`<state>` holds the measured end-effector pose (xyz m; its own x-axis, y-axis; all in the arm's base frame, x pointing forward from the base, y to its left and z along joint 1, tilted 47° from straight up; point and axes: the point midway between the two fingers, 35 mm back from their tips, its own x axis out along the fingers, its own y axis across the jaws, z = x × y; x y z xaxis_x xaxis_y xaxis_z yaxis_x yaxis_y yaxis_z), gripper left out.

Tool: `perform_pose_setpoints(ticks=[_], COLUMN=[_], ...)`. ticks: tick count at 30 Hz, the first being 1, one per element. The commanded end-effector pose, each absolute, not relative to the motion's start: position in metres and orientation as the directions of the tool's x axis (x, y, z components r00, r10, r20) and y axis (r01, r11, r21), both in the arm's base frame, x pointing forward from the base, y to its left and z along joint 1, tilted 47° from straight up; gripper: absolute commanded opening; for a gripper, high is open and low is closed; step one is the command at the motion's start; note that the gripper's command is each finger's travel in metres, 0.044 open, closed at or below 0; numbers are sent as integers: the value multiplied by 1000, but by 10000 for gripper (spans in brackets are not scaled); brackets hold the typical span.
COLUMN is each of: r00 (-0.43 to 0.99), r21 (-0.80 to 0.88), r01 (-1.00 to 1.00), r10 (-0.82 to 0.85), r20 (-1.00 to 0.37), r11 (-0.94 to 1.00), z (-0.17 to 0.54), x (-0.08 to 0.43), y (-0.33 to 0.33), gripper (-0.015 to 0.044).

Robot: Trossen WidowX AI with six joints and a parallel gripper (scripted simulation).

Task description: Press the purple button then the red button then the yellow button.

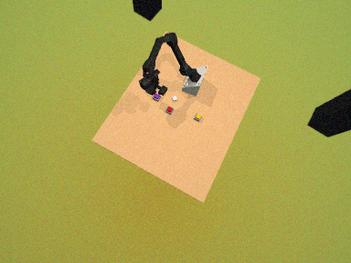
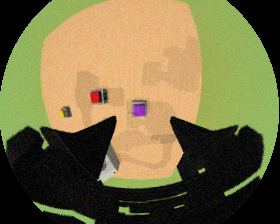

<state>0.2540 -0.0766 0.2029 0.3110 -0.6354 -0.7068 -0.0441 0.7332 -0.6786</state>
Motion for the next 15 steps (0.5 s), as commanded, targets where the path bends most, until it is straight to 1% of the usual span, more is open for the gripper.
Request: perform_pose_setpoints(ticks=[1,5,7,12,15], r00=[223,223,222,224,224], r21=[-723,-723,-722,-725,-725], r01=[-84,-84,-84,-83,-83], r10=[-694,-694,-693,-696,-697], r20=[-684,-684,-686,-682,-682], r11=[686,686,687,684,683], z=[186,186,181,146,145], x=[241,241,243,254,254], y=[-78,-78,-83,-120,-121], gripper=[400,400,348,216,138])
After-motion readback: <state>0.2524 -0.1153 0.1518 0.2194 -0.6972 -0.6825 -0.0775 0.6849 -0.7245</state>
